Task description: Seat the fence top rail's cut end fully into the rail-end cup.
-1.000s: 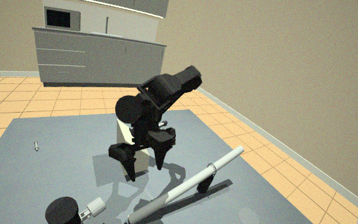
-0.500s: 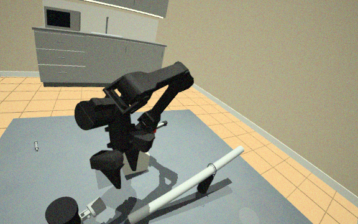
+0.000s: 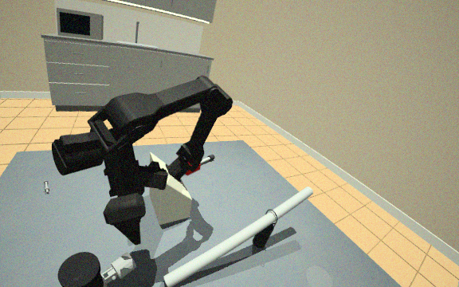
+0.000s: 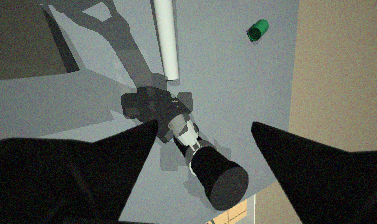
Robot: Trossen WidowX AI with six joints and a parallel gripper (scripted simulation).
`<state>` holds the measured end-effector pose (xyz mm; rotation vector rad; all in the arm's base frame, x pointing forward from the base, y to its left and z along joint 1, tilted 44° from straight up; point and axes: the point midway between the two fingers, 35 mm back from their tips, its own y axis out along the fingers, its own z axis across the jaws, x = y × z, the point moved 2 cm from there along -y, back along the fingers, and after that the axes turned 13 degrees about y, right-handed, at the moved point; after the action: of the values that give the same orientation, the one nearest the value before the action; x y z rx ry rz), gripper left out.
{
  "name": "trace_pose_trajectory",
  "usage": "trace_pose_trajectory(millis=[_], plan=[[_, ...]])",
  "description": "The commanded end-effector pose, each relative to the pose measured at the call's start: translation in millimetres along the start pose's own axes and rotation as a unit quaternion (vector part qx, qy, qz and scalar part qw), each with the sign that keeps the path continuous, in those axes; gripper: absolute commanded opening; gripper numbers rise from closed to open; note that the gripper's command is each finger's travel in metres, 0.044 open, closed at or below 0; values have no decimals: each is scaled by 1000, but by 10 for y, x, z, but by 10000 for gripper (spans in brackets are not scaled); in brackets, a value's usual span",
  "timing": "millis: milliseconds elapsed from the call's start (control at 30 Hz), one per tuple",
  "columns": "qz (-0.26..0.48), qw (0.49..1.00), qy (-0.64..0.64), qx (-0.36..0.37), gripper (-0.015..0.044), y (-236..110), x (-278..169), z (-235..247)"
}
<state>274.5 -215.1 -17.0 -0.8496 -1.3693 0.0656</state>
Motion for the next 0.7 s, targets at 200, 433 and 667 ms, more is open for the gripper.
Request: trace_pose_trajectory(millis=[200,433,667], plan=[[-29,969,-247,-17,440,-59,-400,19],[-29,969,-247,-17,440,-59,-400,19],[-30,969,-246,-14,440,163,-474,94]])
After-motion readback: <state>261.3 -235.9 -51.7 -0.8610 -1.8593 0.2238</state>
